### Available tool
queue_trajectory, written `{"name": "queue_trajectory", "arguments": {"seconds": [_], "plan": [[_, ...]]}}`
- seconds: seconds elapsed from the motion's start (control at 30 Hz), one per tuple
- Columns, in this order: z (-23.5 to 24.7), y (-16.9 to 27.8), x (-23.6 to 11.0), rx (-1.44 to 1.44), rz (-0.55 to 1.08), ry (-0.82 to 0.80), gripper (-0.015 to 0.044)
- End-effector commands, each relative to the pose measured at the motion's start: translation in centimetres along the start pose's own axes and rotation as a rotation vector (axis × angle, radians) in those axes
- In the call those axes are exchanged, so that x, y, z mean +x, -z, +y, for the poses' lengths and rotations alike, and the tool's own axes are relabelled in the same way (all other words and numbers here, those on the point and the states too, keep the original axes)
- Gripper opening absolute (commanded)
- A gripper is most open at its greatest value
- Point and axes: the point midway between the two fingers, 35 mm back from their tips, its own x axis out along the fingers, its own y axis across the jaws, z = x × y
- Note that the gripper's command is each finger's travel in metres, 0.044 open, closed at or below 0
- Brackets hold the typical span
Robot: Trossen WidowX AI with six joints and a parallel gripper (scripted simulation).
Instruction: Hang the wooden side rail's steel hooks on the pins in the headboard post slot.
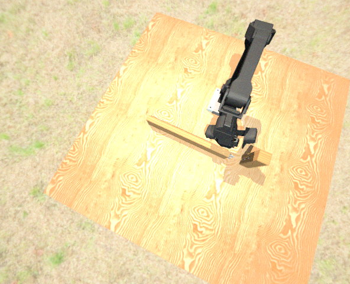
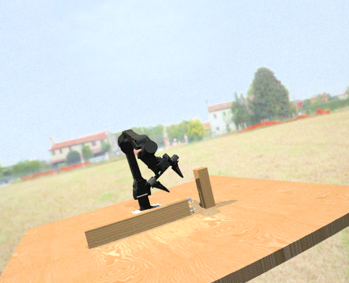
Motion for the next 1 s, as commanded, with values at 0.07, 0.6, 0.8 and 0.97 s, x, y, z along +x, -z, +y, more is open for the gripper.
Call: {"name": "queue_trajectory", "arguments": {"seconds": [0.07, 0.6, 0.8, 0.97], "plan": [[-2.2, -1.7, -0.2, 0.947, 0.06, 0.366, 0.044], [-3.3, -2.8, -1.5, 1.588, -0.141, 0.65, 0.044], [-3.3, -2.8, -1.5, 1.588, -0.141, 0.65, 0.044], [-3.3, -2.8, -1.5, 1.588, -0.141, 0.65, 0.044]]}}
